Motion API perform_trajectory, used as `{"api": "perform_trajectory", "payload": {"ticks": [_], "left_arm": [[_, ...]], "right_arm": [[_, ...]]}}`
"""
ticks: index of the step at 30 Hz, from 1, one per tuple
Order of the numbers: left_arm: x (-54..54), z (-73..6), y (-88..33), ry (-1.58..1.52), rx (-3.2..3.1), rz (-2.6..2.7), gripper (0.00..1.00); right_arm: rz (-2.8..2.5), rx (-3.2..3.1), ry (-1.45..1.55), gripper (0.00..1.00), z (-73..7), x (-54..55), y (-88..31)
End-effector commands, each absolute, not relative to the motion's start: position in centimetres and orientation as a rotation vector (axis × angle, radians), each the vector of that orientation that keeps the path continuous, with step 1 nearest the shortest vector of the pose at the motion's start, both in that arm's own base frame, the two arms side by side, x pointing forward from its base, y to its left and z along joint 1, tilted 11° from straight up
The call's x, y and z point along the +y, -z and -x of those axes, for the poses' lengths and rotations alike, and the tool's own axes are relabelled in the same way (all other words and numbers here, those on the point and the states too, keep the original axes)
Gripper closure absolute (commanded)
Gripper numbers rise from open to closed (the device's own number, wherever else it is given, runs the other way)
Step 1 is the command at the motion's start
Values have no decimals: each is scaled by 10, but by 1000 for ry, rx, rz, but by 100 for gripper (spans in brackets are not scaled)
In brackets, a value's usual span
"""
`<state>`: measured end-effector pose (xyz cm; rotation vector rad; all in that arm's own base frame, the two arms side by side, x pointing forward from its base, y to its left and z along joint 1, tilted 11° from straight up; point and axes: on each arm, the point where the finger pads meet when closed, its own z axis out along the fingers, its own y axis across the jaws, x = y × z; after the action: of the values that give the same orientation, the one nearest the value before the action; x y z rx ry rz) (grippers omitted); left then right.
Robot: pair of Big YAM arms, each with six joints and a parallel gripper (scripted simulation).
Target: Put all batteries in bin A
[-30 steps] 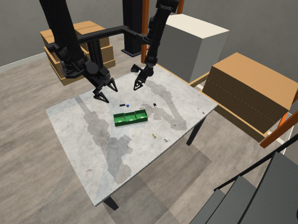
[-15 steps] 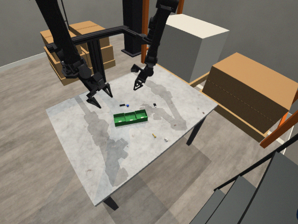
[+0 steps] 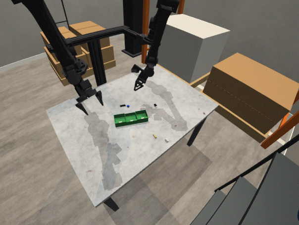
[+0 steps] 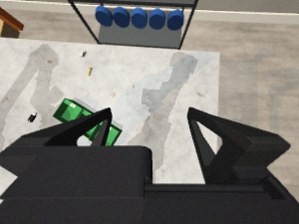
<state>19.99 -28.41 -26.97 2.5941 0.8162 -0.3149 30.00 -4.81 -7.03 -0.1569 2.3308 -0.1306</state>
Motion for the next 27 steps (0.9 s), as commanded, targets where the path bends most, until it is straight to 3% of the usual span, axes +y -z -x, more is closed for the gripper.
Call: {"api": "perform_trajectory", "payload": {"ticks": [1, 27], "left_arm": [[-286, -201, 268, 312, 812, -2591, 0], [-286, -201, 268, 312, 812, -2591, 0]], "right_arm": [[90, 2324, 168, 0, -295, -68, 64], [-361, 2320, 360, 0, -248, -174, 64]]}}
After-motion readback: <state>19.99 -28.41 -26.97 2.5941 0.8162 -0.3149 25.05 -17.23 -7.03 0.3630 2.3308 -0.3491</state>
